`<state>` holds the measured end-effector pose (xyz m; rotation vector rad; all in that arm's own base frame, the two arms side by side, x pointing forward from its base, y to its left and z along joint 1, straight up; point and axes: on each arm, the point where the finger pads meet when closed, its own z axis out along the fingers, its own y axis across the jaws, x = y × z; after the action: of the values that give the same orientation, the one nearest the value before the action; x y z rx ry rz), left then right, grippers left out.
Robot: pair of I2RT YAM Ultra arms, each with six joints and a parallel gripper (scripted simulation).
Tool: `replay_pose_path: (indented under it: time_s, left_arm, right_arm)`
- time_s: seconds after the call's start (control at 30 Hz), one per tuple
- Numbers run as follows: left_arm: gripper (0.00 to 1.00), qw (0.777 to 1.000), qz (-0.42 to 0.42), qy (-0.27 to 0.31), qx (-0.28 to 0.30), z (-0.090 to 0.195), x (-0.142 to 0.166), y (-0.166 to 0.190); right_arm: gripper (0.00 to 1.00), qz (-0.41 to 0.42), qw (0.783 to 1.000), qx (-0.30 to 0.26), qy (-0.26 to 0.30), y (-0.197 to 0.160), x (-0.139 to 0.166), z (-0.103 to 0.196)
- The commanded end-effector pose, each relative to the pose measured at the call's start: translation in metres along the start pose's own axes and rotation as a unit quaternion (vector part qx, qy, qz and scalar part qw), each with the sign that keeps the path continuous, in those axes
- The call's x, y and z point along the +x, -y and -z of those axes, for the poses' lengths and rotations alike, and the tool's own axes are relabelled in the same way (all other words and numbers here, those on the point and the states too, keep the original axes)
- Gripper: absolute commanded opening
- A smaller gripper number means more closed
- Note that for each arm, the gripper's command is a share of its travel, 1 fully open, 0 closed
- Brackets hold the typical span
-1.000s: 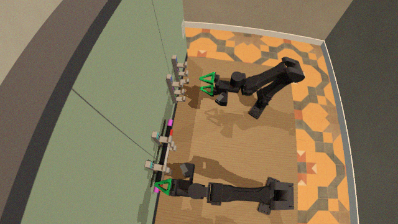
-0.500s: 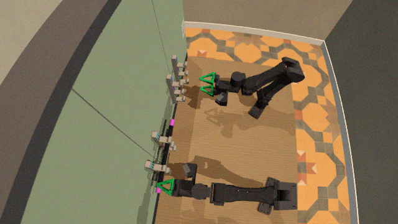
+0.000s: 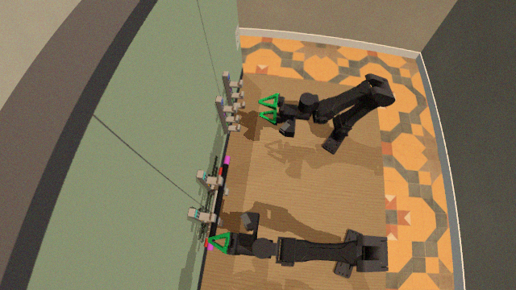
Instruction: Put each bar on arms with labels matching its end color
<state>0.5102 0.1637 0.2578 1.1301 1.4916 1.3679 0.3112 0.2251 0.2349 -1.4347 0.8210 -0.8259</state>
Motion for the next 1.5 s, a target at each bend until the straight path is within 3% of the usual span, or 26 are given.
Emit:
replay_pose_path:
  time_s: [0.0,1.47]
  left_arm:
    - [0.0,0.999,0.005,0.0,-0.047,0.01,0.003,-0.034]
    - [0.0,0.999,0.005,0.0,-0.047,0.037,0.006,-0.032]
  right_arm:
    - [1.0,-0.007,1.0,0.01,-0.001,0.007,0.003,0.004]
    - [1.0,-0.007,1.0,0.01,-0.001,0.007,0.003,0.004]
